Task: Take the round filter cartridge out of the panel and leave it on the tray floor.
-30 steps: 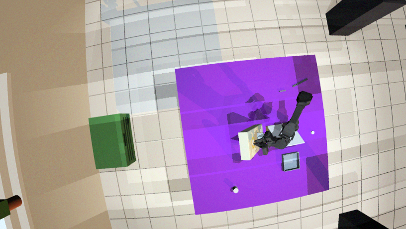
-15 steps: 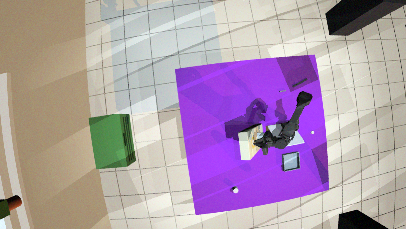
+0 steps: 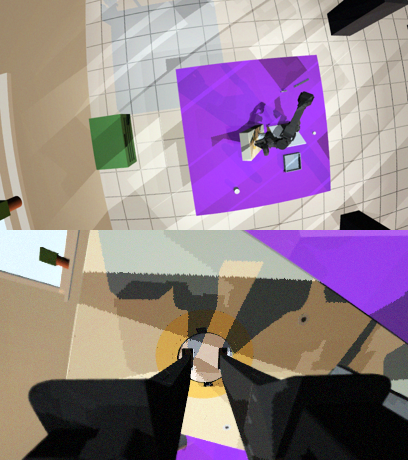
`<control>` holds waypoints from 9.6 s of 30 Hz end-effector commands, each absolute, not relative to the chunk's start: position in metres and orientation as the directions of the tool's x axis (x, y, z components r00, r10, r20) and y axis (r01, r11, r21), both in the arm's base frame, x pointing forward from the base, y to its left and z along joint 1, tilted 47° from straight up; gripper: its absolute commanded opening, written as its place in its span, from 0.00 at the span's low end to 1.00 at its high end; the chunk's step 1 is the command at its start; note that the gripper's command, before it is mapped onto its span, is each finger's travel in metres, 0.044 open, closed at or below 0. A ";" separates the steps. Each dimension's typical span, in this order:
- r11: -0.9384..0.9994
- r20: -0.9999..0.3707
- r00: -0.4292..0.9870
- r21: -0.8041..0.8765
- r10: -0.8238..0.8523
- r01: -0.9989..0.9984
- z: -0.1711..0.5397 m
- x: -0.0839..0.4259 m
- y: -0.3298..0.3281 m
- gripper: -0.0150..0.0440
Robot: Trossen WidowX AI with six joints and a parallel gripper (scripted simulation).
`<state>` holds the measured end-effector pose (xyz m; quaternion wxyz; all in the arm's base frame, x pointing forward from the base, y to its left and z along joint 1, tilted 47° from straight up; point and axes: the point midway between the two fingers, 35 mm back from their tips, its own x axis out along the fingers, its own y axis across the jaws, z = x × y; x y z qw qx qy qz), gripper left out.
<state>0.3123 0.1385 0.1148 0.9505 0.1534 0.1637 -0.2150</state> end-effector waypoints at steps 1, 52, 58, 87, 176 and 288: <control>0.864 -0.381 0.854 0.216 -0.355 0.455 0.114 0.312 0.139 0.45; 0.866 -0.369 0.859 0.217 -0.355 0.451 0.111 0.323 0.136 0.35; 0.879 -0.373 0.857 0.181 -0.355 0.442 0.109 0.324 0.135 0.25; 0.749 -0.380 0.854 -0.663 -0.355 0.016 0.107 0.328 0.132 0.25; 0.221 -0.390 0.850 -0.918 -0.354 -0.330 0.091 0.232 0.114 0.34; 0.698 -0.594 0.554 -0.715 -0.583 -0.032 0.073 0.256 0.102 0.30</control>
